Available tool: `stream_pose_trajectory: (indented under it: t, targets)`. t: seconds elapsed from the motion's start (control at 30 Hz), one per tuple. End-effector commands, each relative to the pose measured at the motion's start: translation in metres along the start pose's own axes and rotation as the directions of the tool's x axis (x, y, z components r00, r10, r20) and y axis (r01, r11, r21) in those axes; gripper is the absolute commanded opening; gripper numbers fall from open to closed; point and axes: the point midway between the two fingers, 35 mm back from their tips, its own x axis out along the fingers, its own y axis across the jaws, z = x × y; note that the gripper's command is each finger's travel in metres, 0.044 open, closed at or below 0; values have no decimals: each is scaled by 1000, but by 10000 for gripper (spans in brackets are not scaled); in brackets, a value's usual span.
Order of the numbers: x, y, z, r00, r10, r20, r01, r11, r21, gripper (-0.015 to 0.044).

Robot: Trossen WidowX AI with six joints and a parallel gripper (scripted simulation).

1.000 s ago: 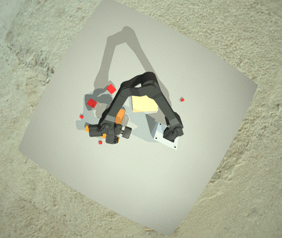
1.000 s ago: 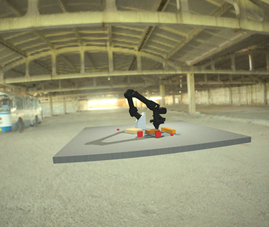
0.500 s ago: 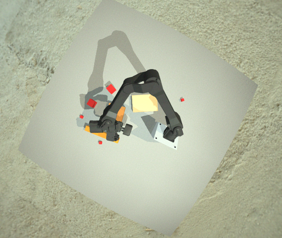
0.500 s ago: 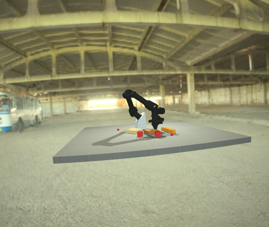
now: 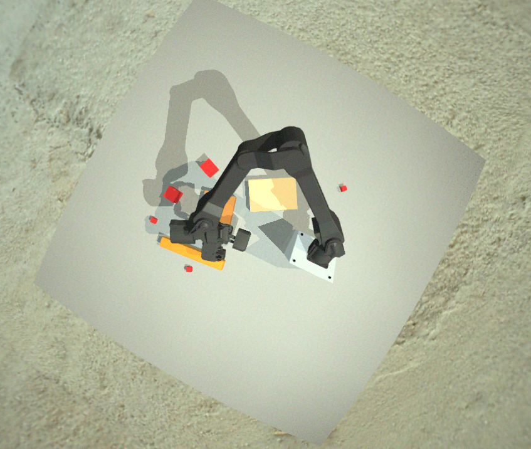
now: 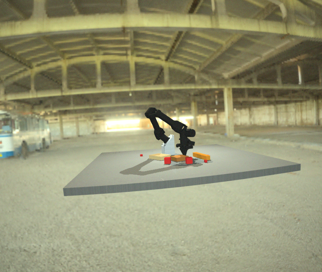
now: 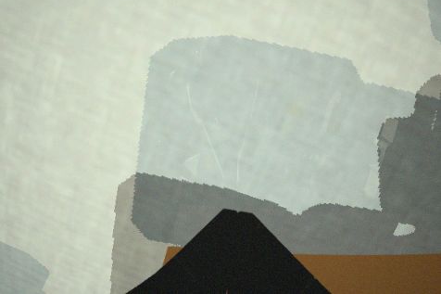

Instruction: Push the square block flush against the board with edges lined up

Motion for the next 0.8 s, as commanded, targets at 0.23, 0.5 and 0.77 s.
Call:
stream_pose_trajectory:
  t: [0.23, 0.5, 0.77]
  targets:
    - [1, -1, -13, 1000, 2, -6, -2, 1000, -3, 0]
    - [1, -2, -21, 1000, 2, -6, -2, 1000, -3, 0]
    - [1, -4, -29, 1000, 2, -6, -2, 1000, -3, 0]
